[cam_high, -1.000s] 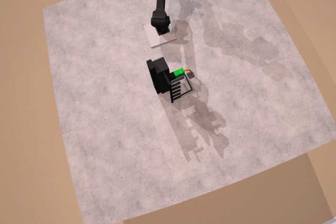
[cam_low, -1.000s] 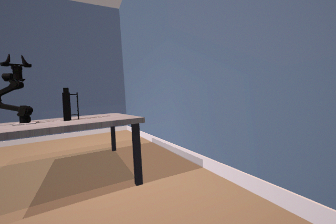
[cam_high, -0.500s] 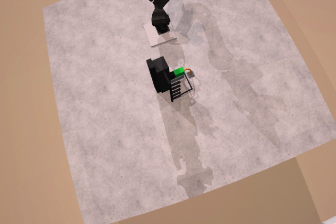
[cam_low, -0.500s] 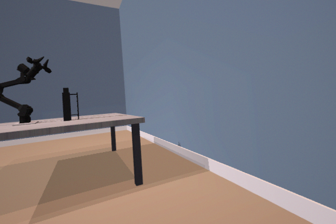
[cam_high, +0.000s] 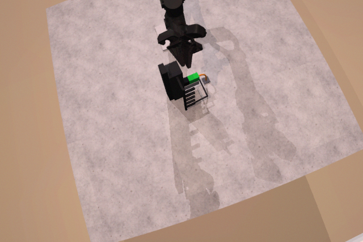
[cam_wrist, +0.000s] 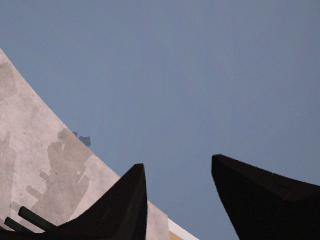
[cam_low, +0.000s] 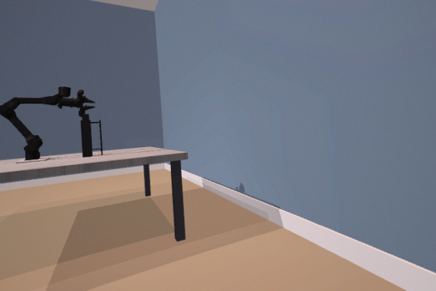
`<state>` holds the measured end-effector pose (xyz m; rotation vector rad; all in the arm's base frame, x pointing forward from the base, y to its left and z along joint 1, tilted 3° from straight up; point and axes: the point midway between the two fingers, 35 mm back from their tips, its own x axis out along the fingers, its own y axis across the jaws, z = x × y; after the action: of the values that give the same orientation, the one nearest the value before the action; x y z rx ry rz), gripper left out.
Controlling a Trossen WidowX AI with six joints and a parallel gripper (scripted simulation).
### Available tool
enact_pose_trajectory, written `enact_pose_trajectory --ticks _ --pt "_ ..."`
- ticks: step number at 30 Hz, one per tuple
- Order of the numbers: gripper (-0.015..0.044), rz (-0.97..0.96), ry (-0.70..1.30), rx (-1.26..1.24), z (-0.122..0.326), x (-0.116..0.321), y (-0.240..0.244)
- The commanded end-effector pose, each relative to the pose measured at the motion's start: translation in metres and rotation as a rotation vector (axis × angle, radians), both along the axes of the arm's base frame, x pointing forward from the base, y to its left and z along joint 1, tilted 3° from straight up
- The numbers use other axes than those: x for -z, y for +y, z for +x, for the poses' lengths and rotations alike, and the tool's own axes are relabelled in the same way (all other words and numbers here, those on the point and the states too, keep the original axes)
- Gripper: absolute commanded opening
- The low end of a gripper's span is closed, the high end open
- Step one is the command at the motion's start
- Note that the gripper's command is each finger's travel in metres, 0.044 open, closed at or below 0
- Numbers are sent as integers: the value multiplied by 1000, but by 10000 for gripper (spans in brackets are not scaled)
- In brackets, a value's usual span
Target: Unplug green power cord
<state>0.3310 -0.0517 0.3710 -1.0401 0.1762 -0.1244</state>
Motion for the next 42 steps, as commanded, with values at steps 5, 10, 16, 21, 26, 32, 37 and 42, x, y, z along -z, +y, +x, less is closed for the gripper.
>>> enact_pose_trajectory --ticks 5,10,16,21,26,32,37,42 --pt "160 -113 563 -164 29 109 33" --pt "160 -212 965 -325 15 177 57" --pt "160 -328 1444 -569 -28 233 81" --pt "160 -332 1458 -577 -30 234 81" --pt "160 -332 1458 -577 -30 234 81" --pt "160 -332 1458 -577 -29 234 79" --pt "160 -332 1458 -576 -28 233 72" --pt "160 -333 1459 -576 -28 233 63"
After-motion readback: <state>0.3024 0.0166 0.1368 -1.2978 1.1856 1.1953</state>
